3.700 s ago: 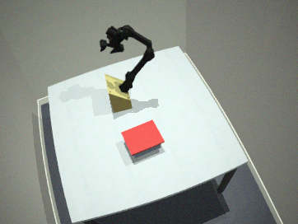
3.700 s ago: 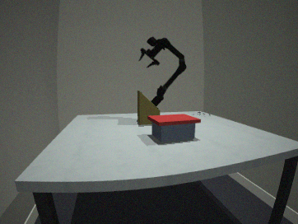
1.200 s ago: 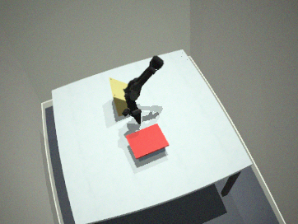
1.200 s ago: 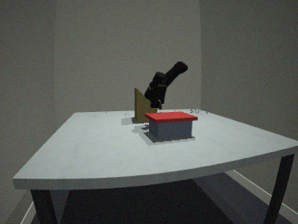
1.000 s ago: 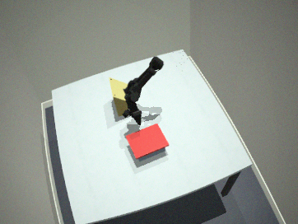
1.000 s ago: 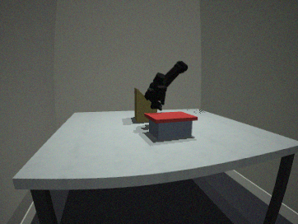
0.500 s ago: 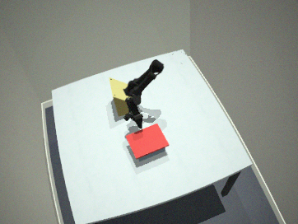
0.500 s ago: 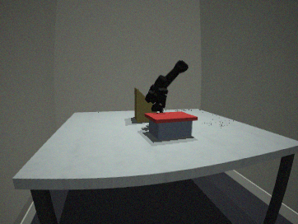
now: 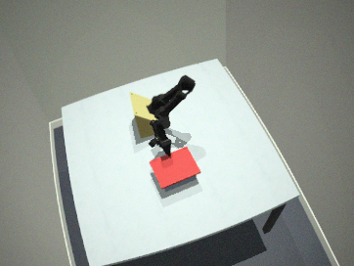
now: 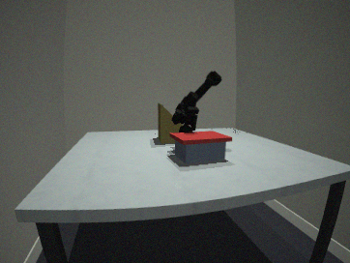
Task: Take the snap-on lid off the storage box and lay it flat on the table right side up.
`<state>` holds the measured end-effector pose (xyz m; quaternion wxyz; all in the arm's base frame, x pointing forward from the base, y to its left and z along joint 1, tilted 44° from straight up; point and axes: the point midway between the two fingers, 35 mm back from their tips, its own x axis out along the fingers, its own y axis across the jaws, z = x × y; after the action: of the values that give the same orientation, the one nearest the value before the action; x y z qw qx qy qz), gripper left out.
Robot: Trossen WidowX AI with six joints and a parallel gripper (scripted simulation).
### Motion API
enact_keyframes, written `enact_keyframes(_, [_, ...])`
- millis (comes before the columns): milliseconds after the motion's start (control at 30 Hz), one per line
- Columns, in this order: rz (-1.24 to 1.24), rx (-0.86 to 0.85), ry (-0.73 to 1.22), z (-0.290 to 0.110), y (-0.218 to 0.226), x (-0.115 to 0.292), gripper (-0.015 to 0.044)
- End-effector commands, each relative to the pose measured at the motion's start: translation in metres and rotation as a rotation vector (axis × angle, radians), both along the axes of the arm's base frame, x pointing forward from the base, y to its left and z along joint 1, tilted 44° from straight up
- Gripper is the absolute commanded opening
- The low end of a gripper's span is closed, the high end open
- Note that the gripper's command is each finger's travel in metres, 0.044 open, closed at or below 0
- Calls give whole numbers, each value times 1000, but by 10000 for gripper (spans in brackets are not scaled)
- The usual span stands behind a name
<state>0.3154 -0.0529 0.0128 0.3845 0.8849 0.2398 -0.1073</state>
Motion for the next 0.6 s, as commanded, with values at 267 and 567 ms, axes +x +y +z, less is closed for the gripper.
enact_keyframes(267, [-8, -1, -9, -2, 2, 9, 156])
enact_keyframes(567, [-8, -1, -9, -2, 2, 9, 57])
